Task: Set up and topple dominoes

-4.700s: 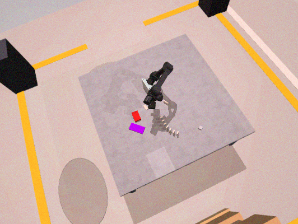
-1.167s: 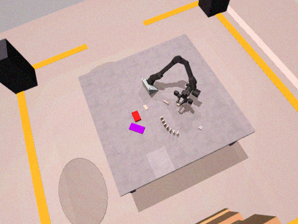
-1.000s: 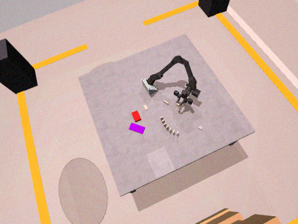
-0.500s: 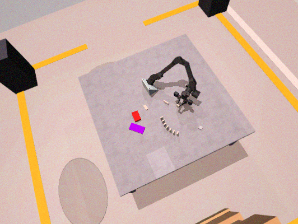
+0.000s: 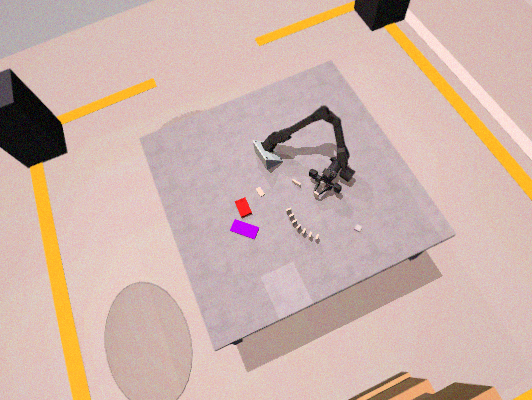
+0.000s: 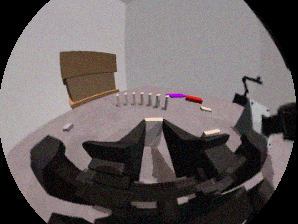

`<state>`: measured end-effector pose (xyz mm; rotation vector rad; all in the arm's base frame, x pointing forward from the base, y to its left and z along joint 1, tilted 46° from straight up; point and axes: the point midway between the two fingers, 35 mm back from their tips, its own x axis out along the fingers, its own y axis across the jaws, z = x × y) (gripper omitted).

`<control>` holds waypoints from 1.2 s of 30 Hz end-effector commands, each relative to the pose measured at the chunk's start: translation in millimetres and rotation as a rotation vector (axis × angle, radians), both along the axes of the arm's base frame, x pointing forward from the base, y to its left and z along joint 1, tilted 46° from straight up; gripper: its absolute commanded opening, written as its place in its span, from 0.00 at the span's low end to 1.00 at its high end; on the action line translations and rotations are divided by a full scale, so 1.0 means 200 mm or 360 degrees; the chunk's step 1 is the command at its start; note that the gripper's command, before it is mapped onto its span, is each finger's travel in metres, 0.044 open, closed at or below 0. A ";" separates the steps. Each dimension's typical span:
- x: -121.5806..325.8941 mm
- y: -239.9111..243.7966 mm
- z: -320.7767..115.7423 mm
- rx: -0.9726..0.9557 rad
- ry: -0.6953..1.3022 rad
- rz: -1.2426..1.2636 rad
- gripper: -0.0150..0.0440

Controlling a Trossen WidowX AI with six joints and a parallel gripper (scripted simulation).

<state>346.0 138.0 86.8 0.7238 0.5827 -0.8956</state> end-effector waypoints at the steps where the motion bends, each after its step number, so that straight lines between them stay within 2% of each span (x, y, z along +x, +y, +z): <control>1: 0.00 0.00 -0.01 0.0000 -0.0004 -0.0004 0.44; 4: 0.00 0.00 -0.01 0.0000 -0.0004 -0.0004 0.44; 17: 0.00 0.00 -0.01 0.0000 -0.0004 -0.0004 1.00; 20: 0.00 -0.01 0.00 0.0000 -0.0004 -0.0003 1.00; 24: 0.03 -0.17 0.16 -0.0004 -0.0001 0.0000 1.00; 32: 0.03 -0.18 0.17 0.0000 0.0013 0.0003 1.00; 36: 0.04 -0.23 0.09 0.0128 0.0319 0.0071 1.00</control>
